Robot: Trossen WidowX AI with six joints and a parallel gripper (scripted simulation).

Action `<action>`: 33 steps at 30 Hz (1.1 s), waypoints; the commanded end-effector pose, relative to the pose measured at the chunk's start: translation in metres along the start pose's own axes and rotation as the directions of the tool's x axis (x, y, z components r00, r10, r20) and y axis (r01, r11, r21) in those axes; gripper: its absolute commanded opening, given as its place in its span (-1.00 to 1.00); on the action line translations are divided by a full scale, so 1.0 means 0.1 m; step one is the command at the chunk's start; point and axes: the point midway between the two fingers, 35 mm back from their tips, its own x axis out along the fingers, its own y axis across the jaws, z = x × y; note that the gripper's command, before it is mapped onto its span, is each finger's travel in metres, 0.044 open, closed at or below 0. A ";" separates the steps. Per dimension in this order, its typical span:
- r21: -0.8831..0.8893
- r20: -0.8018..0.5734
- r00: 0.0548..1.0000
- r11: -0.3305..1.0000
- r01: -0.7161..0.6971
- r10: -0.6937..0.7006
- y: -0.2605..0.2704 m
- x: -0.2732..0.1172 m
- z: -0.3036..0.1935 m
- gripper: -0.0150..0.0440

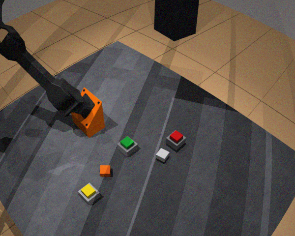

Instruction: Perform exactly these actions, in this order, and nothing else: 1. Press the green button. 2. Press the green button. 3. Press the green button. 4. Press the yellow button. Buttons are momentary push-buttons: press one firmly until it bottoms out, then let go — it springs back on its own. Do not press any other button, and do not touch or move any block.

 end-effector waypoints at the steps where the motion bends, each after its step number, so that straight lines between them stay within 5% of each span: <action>1: 0.009 0.002 1.000 1.000 0.013 -0.013 -0.02 0.01 0.01 0.86; 9: 0.237 0.060 0.995 0.967 -0.091 0.079 0.56 1.03 0.38 0.86; 18: 0.485 0.168 0.937 0.802 -0.349 0.306 1.82 2.01 0.77 0.86; 33: 0.763 0.379 0.640 0.166 -0.625 0.668 4.25 2.43 1.30 0.86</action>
